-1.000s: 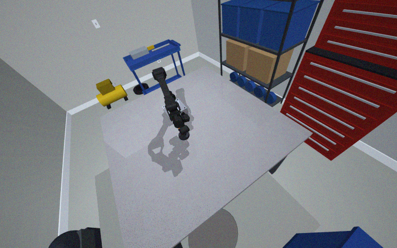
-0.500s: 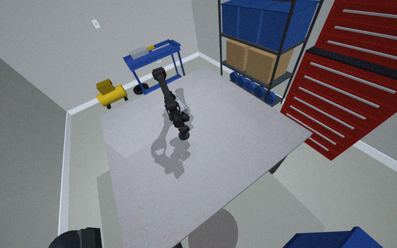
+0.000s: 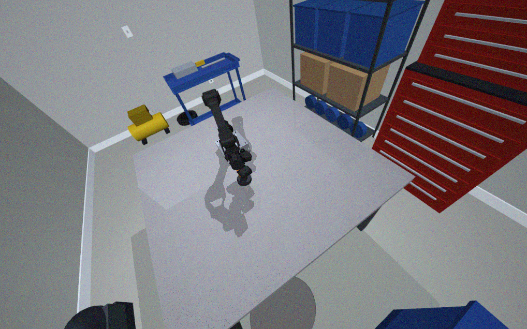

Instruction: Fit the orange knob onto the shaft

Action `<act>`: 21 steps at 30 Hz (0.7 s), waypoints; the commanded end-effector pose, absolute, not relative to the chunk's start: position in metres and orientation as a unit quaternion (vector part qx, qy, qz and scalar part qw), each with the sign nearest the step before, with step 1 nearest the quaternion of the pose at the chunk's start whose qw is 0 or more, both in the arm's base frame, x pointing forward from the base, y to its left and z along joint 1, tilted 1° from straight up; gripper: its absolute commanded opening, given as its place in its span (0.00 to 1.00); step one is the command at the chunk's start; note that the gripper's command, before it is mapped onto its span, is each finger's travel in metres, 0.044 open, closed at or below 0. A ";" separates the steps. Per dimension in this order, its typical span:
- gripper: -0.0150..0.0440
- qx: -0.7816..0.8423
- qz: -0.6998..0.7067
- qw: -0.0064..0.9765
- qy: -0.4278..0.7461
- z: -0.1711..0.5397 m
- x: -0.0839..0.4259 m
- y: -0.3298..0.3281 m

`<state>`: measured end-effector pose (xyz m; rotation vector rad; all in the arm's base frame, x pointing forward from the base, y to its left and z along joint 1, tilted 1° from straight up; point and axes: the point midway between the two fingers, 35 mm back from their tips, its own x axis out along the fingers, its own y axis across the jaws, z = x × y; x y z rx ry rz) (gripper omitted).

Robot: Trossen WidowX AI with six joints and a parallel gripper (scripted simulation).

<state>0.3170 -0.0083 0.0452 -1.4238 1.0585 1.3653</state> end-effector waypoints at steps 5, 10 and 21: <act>0.25 -0.579 0.553 0.430 0.417 0.045 0.318 -0.008; 0.25 -0.583 0.557 0.425 0.412 0.044 0.318 -0.008; 0.25 -0.580 0.554 0.429 0.416 0.042 0.318 -0.007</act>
